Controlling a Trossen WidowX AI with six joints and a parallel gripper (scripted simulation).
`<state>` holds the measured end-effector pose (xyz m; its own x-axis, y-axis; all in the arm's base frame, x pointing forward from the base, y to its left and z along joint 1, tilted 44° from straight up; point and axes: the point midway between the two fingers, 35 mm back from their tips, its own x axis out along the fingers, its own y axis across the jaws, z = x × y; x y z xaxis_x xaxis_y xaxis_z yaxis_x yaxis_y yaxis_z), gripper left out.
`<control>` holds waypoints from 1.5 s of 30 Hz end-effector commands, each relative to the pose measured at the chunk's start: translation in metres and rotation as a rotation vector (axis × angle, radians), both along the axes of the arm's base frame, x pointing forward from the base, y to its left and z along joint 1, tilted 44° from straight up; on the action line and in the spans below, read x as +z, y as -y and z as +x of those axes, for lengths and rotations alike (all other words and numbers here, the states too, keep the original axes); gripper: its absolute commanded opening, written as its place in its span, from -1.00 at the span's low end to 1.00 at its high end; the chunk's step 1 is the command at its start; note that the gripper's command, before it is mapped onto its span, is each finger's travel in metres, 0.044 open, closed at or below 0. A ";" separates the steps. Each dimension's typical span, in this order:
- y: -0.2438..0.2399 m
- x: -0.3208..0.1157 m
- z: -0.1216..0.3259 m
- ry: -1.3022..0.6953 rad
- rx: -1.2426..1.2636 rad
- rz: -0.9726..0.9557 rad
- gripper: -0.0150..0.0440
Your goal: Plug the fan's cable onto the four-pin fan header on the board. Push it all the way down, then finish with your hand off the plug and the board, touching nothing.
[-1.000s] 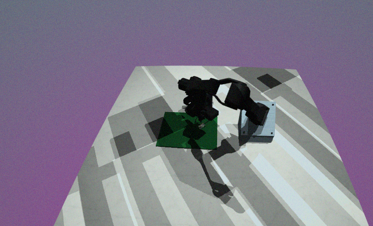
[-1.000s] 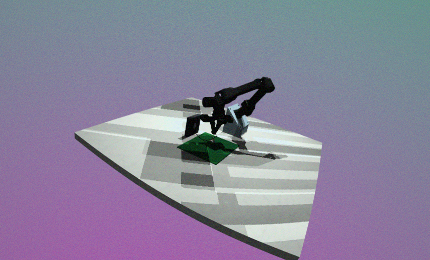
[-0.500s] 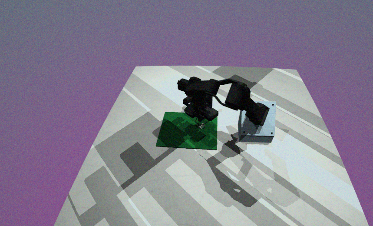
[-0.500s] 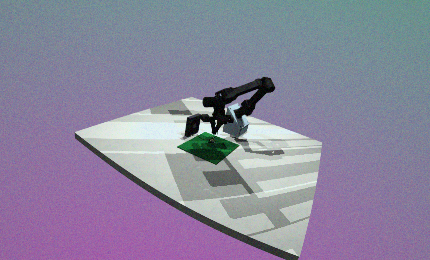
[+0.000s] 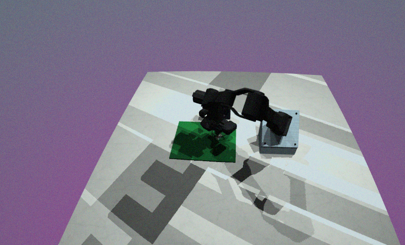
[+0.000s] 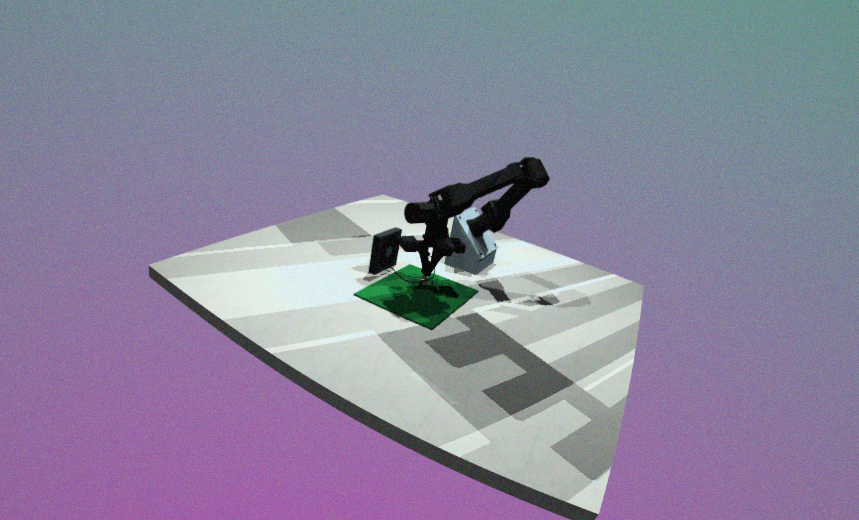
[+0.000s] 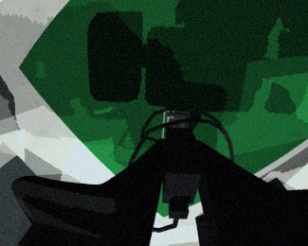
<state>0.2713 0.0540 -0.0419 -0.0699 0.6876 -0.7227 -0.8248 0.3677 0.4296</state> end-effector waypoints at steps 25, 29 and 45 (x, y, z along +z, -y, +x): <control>-0.004 -0.004 0.000 -0.003 -0.004 0.004 -0.49; -0.005 -0.004 0.000 -0.003 -0.004 0.004 -0.49; -0.008 -0.008 -0.001 -0.002 -0.004 0.004 -0.49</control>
